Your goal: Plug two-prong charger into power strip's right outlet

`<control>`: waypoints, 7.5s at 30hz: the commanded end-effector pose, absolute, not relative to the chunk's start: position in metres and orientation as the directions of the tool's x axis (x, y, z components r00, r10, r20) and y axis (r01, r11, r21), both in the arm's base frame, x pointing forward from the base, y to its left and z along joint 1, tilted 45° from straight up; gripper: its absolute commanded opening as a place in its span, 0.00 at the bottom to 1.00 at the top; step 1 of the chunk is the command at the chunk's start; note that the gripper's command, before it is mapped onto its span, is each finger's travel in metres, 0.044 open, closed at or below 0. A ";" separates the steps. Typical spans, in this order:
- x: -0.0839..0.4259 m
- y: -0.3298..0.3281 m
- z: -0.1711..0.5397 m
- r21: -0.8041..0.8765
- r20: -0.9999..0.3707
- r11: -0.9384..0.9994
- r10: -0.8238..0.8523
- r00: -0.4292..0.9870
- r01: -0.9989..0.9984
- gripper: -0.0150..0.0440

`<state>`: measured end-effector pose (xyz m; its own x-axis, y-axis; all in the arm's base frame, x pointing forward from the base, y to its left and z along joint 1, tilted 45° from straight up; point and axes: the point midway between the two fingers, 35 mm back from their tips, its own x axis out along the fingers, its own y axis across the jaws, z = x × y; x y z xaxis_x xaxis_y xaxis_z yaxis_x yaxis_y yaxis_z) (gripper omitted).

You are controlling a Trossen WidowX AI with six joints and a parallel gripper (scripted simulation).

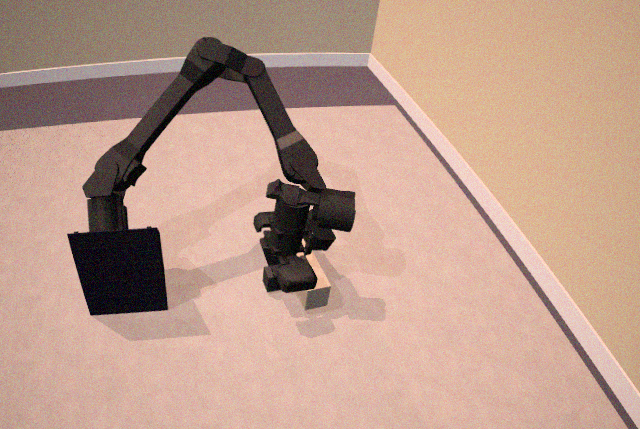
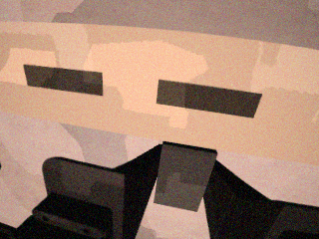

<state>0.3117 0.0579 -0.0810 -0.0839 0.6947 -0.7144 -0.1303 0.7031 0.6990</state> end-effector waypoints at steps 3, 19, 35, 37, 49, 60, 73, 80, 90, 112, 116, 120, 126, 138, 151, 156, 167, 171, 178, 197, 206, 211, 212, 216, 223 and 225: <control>0.320 0.059 -0.080 0.698 -0.714 0.702 0.697 -0.070 -0.139 0.25; 0.327 0.060 -0.079 0.698 -0.714 0.702 0.697 -0.069 -0.140 0.25; 0.333 0.062 -0.079 0.698 -0.714 0.702 0.697 -0.069 -0.140 0.25; 0.333 0.062 -0.079 0.698 -0.714 0.702 0.697 -0.069 -0.140 0.25; 0.332 0.061 -0.079 0.698 -0.714 0.702 0.697 -0.069 -0.140 0.25; 0.330 0.061 -0.079 0.698 -0.714 0.702 0.697 -0.069 -0.140 0.25; 0.329 0.060 -0.078 0.698 -0.714 0.702 0.697 -0.069 -0.140 0.25; 0.328 0.060 -0.078 0.698 -0.714 0.702 0.697 -0.069 -0.140 0.25; 0.328 0.059 -0.077 0.698 -0.714 0.702 0.696 -0.069 -0.140 0.25; 0.329 0.060 -0.077 0.698 -0.714 0.702 0.697 -0.069 -0.140 0.25; 0.329 0.060 -0.077 0.698 -0.714 0.702 0.697 -0.069 -0.140 0.25; 0.329 0.061 -0.078 0.698 -0.714 0.702 0.697 -0.069 -0.140 0.25; 0.329 0.061 -0.078 0.698 -0.714 0.702 0.697 -0.069 -0.140 0.25; 0.329 0.062 -0.079 0.698 -0.714 0.702 0.697 -0.069 -0.140 0.25; 0.320 0.059 -0.081 0.699 -0.715 0.705 0.693 -0.093 -0.120 0.25; 0.320 0.059 -0.081 0.699 -0.715 0.705 0.693 -0.093 -0.120 0.25; 0.320 0.059 -0.081 0.699 -0.715 0.705 0.693 -0.093 -0.120 0.70; 0.320 0.059 -0.081 0.699 -0.715 0.705 0.693 -0.093 -0.120 0.88; 0.319 0.059 -0.081 0.699 -0.715 0.705 0.693 -0.092 -0.121 1.00; 0.314 0.059 -0.081 0.699 -0.715 0.704 0.695 -0.081 -0.130 1.00; 0.311 0.058 -0.082 0.699 -0.714 0.703 0.695 -0.076 -0.134 1.00; 0.309 0.058 -0.082 0.699 -0.714 0.703 0.696 -0.074 -0.136 1.00; 0.309 0.058 -0.082 0.698 -0.714 0.702 0.696 -0.073 -0.136 1.00; 0.308 0.058 -0.082 0.698 -0.714 0.702 0.696 -0.071 -0.138 1.00; 0.306 0.058 -0.082 0.698 -0.714 0.702 0.696 -0.070 -0.139 1.00; 0.305 0.058 -0.082 0.698 -0.714 0.702 0.696 -0.070 -0.139 1.00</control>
